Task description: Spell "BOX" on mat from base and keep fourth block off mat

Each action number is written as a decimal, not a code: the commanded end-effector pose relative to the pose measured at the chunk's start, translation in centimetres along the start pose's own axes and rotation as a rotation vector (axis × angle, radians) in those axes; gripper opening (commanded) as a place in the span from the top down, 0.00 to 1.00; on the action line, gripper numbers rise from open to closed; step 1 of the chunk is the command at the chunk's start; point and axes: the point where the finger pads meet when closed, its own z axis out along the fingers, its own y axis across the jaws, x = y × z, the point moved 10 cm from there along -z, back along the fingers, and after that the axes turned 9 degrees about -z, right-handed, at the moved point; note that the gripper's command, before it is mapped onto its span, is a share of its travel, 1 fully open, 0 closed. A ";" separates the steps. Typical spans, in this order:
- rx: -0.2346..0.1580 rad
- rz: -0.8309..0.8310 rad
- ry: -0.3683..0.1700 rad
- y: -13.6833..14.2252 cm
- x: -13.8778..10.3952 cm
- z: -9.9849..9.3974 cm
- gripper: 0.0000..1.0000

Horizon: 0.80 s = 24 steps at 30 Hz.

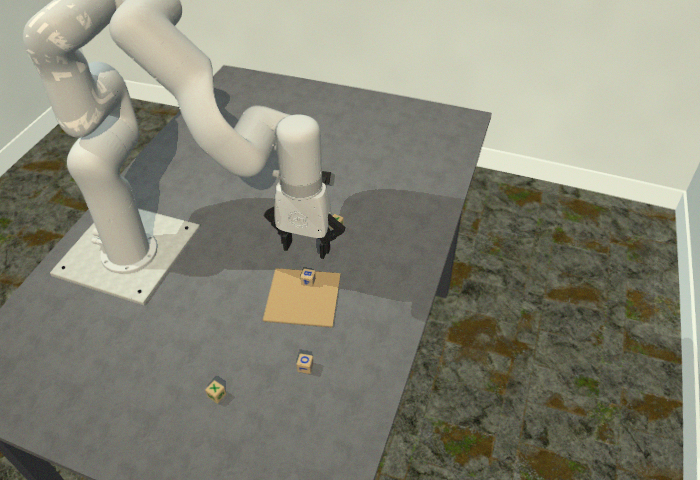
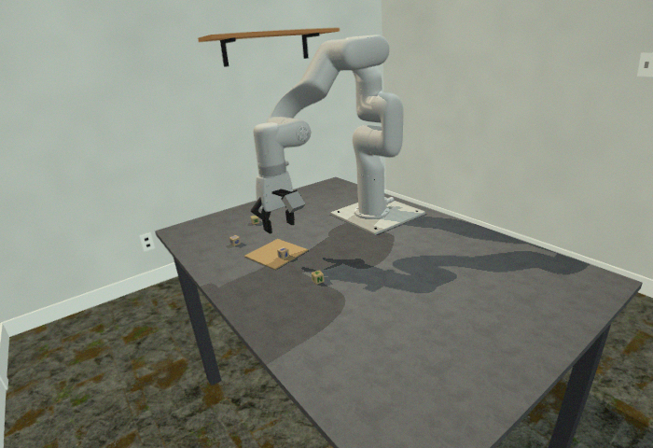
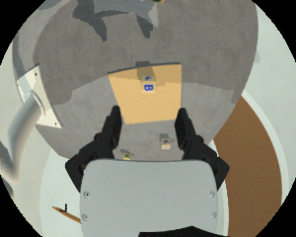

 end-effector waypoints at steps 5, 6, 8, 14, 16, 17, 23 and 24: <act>-0.004 0.000 0.000 0.1 0.0 -0.3 0.00; -0.004 0.000 0.000 0.1 0.0 -0.3 0.00; -0.004 0.000 0.000 0.1 0.0 -0.3 0.00; -0.004 0.000 0.000 0.1 0.0 -0.3 0.00; -0.004 0.000 0.000 0.1 0.0 -0.3 0.00; -0.004 0.001 0.000 0.1 0.0 -0.3 0.00; -0.004 0.028 0.000 0.1 -0.2 -0.3 0.00; -0.004 0.043 0.000 0.2 -0.3 -0.3 0.00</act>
